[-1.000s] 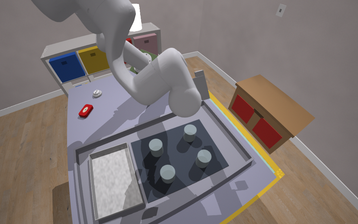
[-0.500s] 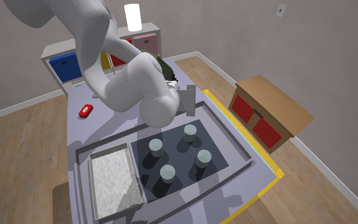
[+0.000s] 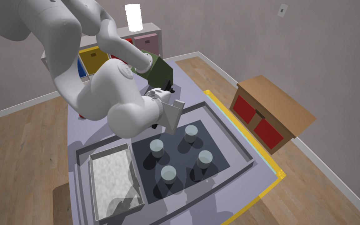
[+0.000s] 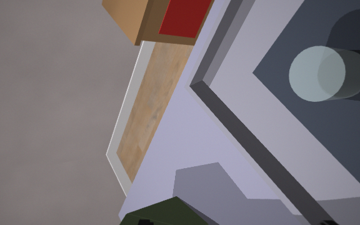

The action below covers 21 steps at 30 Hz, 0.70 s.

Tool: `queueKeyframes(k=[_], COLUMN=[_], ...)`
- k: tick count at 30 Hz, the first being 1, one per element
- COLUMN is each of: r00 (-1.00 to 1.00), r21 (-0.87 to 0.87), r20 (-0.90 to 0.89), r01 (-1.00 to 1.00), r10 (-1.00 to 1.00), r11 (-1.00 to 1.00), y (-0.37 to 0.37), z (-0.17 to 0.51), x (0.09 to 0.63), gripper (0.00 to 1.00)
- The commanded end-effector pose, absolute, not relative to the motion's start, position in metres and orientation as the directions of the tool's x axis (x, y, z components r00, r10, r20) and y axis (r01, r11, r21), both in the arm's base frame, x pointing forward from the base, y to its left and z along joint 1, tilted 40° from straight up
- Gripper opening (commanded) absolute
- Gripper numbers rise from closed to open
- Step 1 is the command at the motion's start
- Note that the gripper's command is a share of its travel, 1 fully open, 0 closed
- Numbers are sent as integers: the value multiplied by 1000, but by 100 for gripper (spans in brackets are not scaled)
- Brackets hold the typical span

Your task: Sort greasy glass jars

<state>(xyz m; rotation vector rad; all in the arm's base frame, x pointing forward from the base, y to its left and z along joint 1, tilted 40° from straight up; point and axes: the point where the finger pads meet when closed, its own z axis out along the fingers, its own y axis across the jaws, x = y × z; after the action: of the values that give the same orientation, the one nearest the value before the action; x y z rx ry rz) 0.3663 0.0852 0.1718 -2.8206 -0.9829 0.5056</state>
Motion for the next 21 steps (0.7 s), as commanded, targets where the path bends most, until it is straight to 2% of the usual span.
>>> queueKeyframes(k=[1, 21], r00=[797, 980], r21=[-153, -26], r20=[-235, -84], r01=[534, 180], r10=[556, 181], r11=[-831, -983], y=[77, 25], z=[183, 229], x=[372, 394], gripper=[100, 100])
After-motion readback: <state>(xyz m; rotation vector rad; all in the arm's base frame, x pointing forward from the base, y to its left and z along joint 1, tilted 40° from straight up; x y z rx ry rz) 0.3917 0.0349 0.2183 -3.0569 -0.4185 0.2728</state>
